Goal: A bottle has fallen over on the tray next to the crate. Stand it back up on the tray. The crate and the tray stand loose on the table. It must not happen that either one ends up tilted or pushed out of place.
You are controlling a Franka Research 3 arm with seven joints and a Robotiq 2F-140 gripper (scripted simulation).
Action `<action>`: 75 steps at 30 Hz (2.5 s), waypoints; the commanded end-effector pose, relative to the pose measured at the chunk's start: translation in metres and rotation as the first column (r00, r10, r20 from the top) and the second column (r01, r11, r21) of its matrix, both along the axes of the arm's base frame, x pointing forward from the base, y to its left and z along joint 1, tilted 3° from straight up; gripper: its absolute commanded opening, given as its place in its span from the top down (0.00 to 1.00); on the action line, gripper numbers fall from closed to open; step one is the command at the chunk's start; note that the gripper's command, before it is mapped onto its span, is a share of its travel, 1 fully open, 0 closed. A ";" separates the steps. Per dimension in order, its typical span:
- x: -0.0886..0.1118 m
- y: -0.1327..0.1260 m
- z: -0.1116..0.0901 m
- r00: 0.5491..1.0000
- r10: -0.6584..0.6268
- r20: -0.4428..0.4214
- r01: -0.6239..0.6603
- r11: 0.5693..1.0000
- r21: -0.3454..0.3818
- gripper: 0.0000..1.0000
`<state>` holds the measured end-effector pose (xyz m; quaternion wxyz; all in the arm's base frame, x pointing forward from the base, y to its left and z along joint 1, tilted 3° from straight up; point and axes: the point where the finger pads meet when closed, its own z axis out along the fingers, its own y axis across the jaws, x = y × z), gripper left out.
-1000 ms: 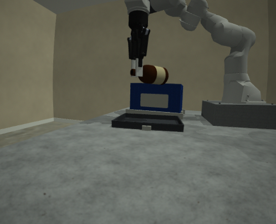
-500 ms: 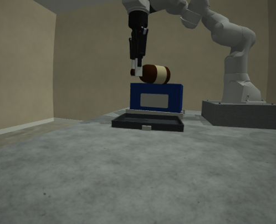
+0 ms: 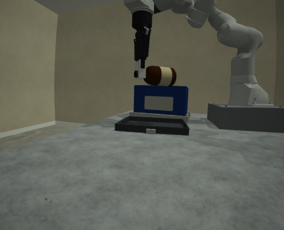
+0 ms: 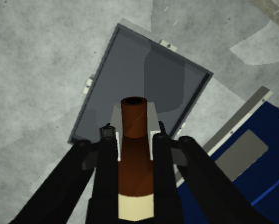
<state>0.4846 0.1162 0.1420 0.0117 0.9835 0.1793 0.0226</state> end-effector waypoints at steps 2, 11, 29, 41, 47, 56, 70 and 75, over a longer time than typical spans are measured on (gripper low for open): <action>0.000 0.002 0.000 1.000 -0.028 0.002 0.028 1.000 0.007 1.00; 0.000 0.002 0.000 1.000 -0.028 0.002 0.028 1.000 0.007 1.00; 0.000 0.002 0.000 1.000 -0.028 0.002 0.028 1.000 0.007 1.00; 0.000 0.002 0.000 0.995 -0.096 0.002 0.096 0.995 0.011 1.00; 0.000 0.002 0.000 0.982 -0.190 0.003 0.190 0.982 0.015 1.00; 0.000 0.002 0.000 0.963 -0.271 0.002 0.271 0.962 0.020 1.00; 0.000 0.002 0.000 0.958 -0.286 0.002 0.286 0.958 0.020 1.00; 0.000 0.002 0.000 0.958 -0.286 0.002 0.286 0.958 0.020 1.00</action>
